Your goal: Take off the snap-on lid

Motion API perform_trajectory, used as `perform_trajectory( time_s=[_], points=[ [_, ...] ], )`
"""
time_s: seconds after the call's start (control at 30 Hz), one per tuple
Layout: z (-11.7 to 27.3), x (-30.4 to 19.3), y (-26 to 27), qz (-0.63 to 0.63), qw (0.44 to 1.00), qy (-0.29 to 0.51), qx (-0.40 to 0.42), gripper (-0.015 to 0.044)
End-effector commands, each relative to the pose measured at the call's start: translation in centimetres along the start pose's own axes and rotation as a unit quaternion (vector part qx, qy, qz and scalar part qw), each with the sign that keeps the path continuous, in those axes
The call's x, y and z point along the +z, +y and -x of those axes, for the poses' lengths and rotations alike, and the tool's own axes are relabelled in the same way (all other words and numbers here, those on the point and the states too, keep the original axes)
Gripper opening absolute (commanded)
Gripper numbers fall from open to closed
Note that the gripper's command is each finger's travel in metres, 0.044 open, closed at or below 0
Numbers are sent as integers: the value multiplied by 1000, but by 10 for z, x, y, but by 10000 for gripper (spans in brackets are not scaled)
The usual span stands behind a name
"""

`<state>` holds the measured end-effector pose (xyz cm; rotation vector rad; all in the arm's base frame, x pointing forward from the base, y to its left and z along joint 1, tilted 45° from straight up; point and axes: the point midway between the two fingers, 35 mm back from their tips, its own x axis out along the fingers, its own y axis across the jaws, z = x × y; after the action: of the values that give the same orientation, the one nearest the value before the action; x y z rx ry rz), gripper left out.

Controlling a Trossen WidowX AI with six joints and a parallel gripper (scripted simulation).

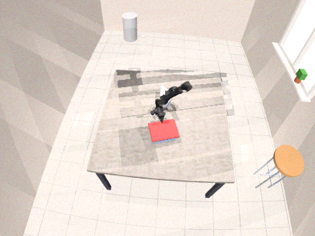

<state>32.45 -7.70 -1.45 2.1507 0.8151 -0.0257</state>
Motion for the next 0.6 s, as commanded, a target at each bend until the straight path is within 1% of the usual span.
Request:
perform_trajectory(
  time_s=[0.0,0.57],
  points=[
    [1,0,1,1,1000,0,1,0],
    [-1,0,1,0,1000,0,0,0]
  ],
)
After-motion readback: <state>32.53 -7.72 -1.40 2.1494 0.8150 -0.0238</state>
